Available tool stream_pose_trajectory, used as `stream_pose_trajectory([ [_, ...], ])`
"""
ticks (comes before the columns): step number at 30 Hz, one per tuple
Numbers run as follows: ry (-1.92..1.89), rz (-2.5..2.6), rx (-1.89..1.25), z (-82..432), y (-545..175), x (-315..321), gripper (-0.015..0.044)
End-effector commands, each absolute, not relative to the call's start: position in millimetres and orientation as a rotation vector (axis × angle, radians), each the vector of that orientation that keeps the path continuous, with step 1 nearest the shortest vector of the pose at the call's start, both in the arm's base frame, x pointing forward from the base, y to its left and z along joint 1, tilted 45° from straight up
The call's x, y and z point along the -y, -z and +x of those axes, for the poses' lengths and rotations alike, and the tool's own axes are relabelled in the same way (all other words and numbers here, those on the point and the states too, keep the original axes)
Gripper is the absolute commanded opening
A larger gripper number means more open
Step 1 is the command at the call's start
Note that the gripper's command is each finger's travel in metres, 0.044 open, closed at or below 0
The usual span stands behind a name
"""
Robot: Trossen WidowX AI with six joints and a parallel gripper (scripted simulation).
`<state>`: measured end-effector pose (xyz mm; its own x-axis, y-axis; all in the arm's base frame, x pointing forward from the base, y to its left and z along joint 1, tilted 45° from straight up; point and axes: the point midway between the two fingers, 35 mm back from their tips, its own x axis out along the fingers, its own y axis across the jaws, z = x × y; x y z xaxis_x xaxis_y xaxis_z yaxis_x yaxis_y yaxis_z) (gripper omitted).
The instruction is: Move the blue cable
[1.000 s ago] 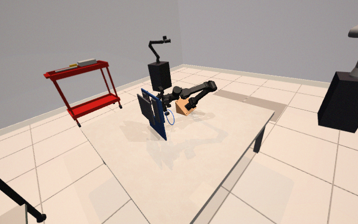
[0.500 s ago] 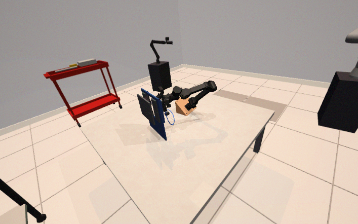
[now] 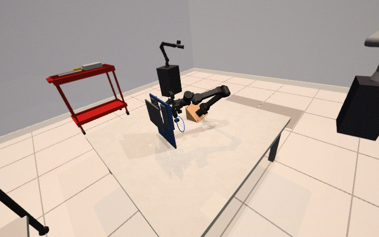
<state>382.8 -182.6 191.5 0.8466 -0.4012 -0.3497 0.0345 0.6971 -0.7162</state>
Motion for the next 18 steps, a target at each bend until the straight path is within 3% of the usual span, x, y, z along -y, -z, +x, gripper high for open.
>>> stream_pose_trajectory([
  [1, 0.254, -0.765, -0.516, 379.4, -191.4, 181.2, 0.0000],
  [18, 0.253, -0.765, -0.516, 371.2, -192.9, 179.1, 0.0000],
])
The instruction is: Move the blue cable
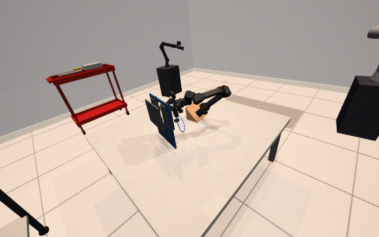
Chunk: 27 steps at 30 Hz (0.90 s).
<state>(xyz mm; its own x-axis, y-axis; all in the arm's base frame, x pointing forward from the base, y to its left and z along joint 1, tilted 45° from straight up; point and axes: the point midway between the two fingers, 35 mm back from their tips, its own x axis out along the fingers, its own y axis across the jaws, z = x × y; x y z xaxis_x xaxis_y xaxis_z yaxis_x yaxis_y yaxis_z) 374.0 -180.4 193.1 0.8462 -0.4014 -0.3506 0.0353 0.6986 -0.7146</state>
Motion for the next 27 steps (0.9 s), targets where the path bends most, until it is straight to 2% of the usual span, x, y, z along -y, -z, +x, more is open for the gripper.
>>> stream_pose_trajectory([
  [1, 0.253, -0.765, -0.516, 371, -193, 179, 0.0000],
  [27, 0.253, -0.765, -0.517, 358, -196, 175, 0.0000],
])
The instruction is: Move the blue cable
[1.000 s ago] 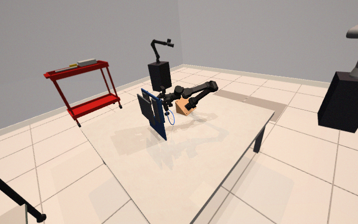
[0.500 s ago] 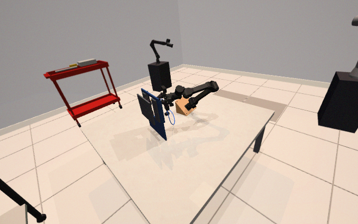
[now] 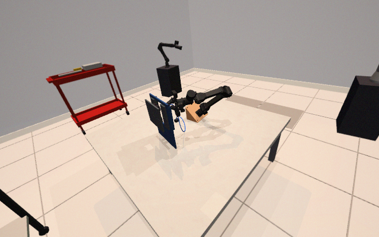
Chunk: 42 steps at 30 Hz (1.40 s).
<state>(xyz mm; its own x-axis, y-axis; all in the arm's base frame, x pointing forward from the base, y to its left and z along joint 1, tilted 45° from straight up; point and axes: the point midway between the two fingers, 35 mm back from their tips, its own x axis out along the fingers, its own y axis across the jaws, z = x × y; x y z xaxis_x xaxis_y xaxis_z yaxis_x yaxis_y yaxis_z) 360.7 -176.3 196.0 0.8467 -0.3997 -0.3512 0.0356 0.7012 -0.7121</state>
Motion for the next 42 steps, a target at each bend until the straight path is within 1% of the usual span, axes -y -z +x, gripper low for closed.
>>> stream_pose_trajectory([
  [1, 0.253, -0.765, -0.517, 357, -196, 175, 0.0000],
  [42, 0.252, -0.765, -0.519, 336, -202, 168, 0.0000],
])
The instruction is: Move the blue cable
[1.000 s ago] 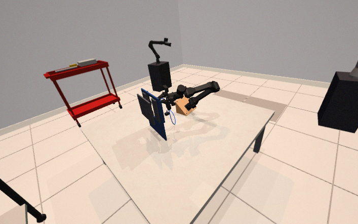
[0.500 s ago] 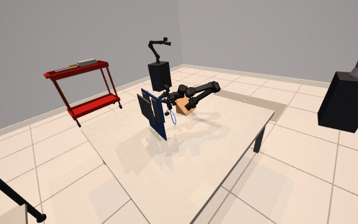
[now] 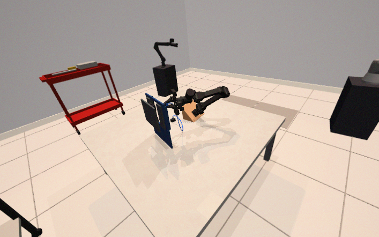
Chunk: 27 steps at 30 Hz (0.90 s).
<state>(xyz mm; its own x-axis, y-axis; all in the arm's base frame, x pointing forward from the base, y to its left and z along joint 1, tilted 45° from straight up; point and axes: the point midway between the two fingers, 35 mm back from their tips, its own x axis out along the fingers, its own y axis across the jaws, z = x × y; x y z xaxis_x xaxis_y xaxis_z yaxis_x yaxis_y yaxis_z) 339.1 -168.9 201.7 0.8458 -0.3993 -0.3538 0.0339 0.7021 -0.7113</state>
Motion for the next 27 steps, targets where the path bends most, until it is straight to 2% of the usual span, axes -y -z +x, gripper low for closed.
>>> stream_pose_trajectory([
  [1, 0.252, -0.765, -0.519, 336, -202, 168, 0.0000],
  [27, 0.252, -0.765, -0.520, 322, -205, 163, 0.0000],
])
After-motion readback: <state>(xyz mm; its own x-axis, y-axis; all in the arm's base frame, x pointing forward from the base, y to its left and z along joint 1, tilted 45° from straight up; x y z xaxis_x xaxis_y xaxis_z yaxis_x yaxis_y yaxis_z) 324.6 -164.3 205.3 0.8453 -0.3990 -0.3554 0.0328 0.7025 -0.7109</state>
